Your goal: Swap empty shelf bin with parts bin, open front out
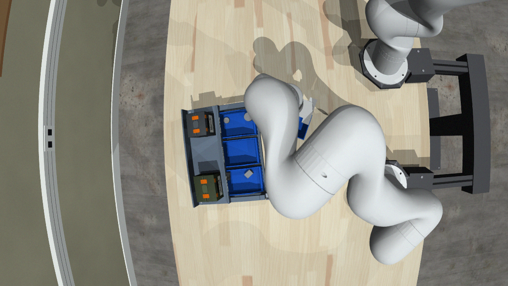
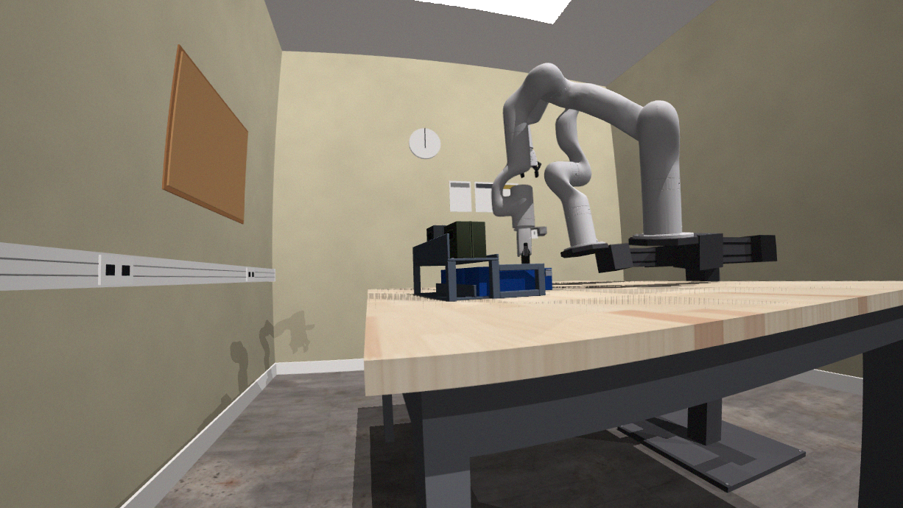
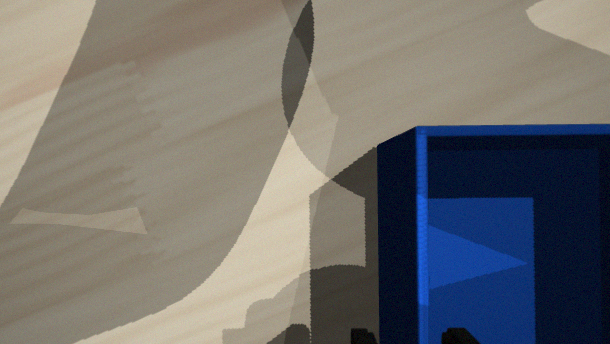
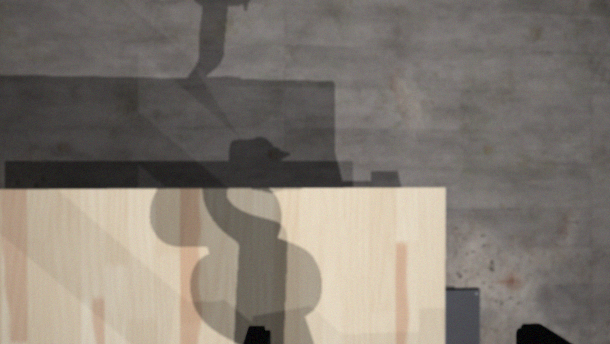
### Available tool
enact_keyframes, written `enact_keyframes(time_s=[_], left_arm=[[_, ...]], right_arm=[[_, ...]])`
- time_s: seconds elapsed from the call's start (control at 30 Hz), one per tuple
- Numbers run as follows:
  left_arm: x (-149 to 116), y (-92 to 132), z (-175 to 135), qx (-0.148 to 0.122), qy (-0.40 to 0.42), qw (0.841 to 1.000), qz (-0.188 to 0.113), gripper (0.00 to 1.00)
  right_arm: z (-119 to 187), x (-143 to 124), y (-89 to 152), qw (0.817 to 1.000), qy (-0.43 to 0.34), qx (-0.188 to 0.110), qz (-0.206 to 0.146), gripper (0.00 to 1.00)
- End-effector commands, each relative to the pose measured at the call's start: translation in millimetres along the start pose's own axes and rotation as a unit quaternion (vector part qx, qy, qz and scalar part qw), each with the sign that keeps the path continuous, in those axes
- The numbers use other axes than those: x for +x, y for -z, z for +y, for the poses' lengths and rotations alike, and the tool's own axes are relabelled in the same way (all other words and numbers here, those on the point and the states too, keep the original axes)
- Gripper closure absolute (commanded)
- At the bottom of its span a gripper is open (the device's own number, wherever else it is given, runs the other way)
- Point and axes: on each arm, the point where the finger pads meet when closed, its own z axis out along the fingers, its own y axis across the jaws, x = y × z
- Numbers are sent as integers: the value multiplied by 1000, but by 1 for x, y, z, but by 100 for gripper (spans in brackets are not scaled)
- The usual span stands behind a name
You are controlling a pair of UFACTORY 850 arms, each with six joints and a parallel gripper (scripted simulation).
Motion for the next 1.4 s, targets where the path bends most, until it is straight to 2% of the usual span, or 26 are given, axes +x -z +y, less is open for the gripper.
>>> enact_keyframes(time_s=[0.0,0.83,0.87,1.37], left_arm=[[-1,-2,0,1,0,1000,-4,73],[-1,-8,0,1,0,1000,-4,73],[-1,-8,0,1,0,1000,-4,100],[-1,-8,0,1,0,1000,-4,100]], right_arm=[[0,0,1,1000,0,0,1,0],[0,0,1,1000,0,0,1,0],[0,0,1,1000,0,0,1,0],[0,0,1,1000,0,0,1,0]])
